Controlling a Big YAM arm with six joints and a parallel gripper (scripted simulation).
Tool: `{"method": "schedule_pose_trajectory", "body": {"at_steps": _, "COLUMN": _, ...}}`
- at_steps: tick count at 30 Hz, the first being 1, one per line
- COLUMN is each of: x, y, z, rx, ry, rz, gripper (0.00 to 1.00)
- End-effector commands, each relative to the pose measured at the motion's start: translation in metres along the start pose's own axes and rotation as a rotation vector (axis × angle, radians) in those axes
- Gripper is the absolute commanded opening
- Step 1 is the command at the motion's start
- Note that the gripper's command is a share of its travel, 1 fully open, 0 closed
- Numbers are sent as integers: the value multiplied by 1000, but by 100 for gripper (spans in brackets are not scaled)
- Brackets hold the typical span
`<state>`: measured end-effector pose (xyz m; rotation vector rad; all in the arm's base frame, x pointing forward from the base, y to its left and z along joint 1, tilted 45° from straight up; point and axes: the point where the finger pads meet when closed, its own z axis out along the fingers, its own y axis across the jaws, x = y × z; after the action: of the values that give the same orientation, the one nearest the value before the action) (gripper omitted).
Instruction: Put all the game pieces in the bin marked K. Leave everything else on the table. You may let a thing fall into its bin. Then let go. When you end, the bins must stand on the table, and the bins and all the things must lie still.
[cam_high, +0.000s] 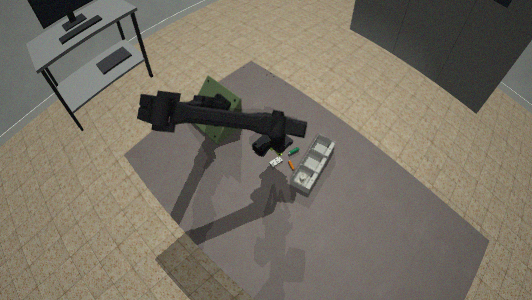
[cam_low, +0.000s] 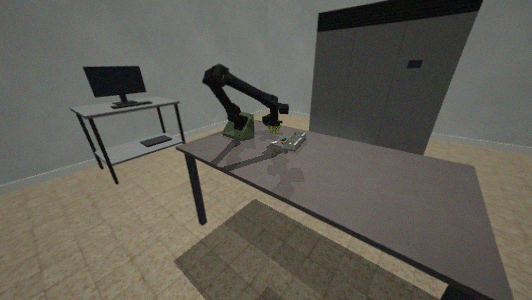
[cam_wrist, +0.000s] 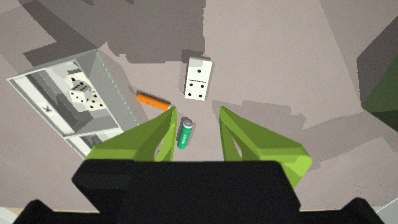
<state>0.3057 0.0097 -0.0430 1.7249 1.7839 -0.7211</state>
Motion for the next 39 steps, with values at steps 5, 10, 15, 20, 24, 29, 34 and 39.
{"method": "schedule_pose_trajectory", "body": {"at_steps": 5, "x": 6, "y": 6, "z": -2, "rx": -15, "ry": 4, "rz": 9, "gripper": 39}}
{"method": "schedule_pose_trajectory", "body": {"at_steps": 10, "x": 4, "y": 5, "z": -1, "rx": -11, "ry": 3, "rz": 10, "gripper": 39}}
{"method": "schedule_pose_trajectory", "body": {"at_steps": 15, "x": 2, "y": 5, "z": 0, "rx": -8, "ry": 3, "rz": 18, "gripper": 39}}
{"method": "schedule_pose_trajectory", "body": {"at_steps": 20, "x": 2, "y": 5, "z": 0, "rx": -12, "ry": 4, "rz": 20, "gripper": 39}}
{"method": "schedule_pose_trajectory", "body": {"at_steps": 24, "x": 1, "y": 5, "z": 0, "rx": -9, "ry": 3, "rz": 22, "gripper": 39}}
{"method": "schedule_pose_trajectory", "body": {"at_steps": 29, "x": 1, "y": 5, "z": 0, "rx": -12, "ry": 4, "rz": 22, "gripper": 39}}
{"method": "schedule_pose_trajectory", "body": {"at_steps": 34, "x": 0, "y": 6, "z": 0, "rx": -12, "ry": 4, "rz": 25, "gripper": 39}}
{"method": "schedule_pose_trajectory", "body": {"at_steps": 39, "x": 0, "y": 6, "z": 0, "rx": -12, "ry": 4, "rz": 26, "gripper": 39}}
